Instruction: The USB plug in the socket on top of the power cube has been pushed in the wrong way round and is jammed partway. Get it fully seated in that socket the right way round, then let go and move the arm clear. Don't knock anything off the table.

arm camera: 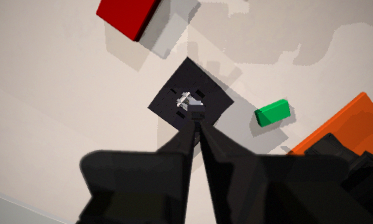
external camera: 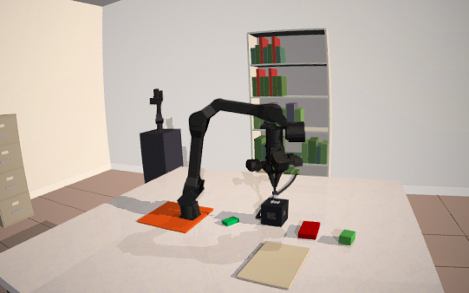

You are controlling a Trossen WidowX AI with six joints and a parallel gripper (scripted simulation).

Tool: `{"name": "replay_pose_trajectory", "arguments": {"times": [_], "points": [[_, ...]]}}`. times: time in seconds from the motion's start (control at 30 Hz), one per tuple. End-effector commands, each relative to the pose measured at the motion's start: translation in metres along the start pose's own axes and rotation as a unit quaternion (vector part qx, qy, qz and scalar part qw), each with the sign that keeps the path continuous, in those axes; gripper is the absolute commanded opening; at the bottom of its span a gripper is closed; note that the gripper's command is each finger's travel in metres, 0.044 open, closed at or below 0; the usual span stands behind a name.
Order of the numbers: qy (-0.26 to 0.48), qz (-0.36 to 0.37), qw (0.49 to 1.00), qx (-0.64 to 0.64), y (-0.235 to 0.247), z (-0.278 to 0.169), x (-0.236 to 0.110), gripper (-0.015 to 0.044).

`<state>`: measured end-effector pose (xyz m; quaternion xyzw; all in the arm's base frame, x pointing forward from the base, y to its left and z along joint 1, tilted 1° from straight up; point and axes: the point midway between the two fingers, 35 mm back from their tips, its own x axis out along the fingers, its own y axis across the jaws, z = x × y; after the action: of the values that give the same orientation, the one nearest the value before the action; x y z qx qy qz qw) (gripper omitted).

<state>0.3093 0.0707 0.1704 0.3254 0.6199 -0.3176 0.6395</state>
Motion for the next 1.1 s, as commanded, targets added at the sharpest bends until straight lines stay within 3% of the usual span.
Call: {"name": "replay_pose_trajectory", "arguments": {"times": [0.0,0.73,1.07], "points": [[0.000,0.000,0.999,0.054,0.0001,0.0001,0.0001,0.0000],[0.000,0.000,0.943,0.333,0.0001,0.0001,0.0001,0.0000],[0.000,0.000,0.940,0.342,0.0001,0.0001,0.0001,0.0000]]}}
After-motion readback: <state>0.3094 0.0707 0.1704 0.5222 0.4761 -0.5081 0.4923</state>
